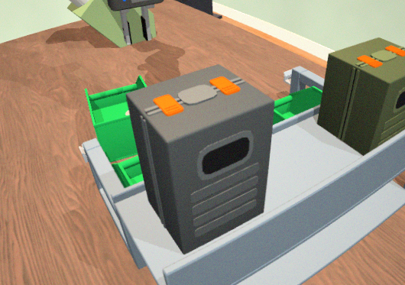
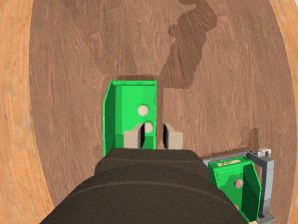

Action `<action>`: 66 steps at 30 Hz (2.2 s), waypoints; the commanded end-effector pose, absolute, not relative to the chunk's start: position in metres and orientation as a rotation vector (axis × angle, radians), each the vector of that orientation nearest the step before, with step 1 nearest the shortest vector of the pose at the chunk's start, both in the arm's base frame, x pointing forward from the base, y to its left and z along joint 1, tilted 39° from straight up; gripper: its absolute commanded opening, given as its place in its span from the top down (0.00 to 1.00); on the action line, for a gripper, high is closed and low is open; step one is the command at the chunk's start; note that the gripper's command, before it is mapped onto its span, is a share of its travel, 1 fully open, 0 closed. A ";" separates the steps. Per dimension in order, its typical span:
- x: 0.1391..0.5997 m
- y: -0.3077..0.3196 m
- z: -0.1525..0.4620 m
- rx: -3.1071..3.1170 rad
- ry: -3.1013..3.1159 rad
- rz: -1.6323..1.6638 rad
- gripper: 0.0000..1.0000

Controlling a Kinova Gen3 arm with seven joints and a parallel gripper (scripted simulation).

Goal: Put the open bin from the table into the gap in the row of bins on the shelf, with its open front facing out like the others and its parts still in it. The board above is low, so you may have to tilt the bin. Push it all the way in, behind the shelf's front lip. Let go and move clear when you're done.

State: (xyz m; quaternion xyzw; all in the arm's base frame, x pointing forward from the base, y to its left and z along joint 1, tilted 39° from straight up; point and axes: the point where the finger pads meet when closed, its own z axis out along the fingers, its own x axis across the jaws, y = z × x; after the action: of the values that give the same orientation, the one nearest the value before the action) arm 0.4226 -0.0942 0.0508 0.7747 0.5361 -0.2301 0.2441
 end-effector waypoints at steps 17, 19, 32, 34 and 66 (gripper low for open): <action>0.422 -0.100 0.043 2.115 1.465 -0.626 0.45; 0.422 -0.102 0.040 2.115 1.465 -0.626 0.45; 0.420 -0.116 0.024 2.115 1.465 -0.626 0.45; 0.419 -0.118 0.020 2.115 1.465 -0.626 0.45; 0.417 -0.136 -0.002 2.115 1.465 -0.626 0.45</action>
State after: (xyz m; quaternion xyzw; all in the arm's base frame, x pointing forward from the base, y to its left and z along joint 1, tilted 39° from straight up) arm 0.4163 -0.1368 -0.0022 0.7747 0.5361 -0.2299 0.2441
